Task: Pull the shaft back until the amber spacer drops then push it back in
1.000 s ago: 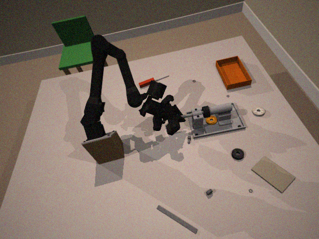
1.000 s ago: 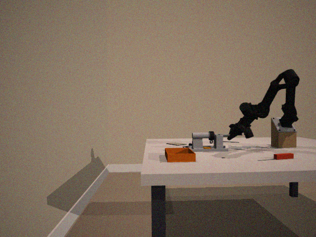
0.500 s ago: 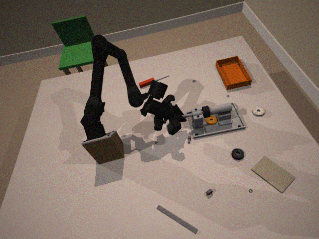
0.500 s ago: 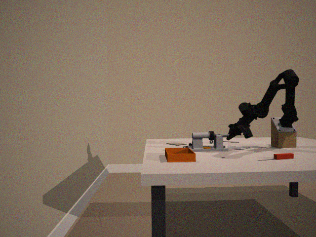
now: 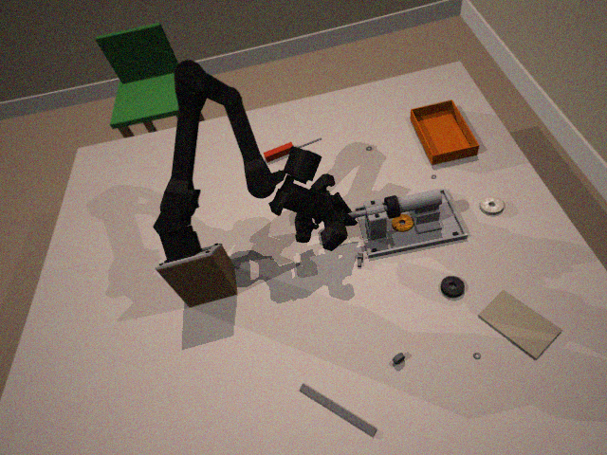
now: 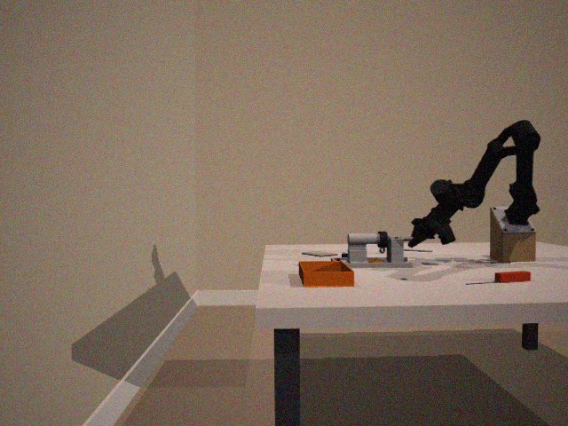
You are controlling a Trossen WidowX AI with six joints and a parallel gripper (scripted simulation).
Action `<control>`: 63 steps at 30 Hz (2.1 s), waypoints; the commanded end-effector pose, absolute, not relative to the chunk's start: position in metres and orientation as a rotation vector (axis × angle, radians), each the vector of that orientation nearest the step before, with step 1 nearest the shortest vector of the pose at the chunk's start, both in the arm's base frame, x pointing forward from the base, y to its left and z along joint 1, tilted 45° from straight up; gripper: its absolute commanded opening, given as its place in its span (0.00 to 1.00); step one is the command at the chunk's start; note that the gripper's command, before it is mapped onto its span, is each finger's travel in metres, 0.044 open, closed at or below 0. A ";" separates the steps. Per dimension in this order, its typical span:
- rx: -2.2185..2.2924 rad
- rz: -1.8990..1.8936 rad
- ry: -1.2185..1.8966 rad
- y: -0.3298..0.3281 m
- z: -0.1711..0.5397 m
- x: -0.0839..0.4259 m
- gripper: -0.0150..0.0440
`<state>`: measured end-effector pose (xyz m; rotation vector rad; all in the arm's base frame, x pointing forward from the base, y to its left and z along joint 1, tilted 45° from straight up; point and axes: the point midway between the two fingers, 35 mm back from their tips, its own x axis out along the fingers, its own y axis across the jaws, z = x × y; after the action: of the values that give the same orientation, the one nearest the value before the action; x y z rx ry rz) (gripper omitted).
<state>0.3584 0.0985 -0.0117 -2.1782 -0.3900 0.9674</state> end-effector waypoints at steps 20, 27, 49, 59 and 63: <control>-2.182 0.963 -0.393 0.099 -0.011 0.367 0.25; -2.182 0.963 -0.393 0.099 -0.011 0.369 0.25; -2.182 0.962 -0.393 0.099 -0.011 0.376 0.25; -2.183 0.962 -0.393 0.099 -0.011 0.379 0.25; -2.183 0.962 -0.393 0.099 -0.011 0.381 0.25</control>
<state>0.3782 0.0990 -0.0120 -2.1794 -0.3897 0.9656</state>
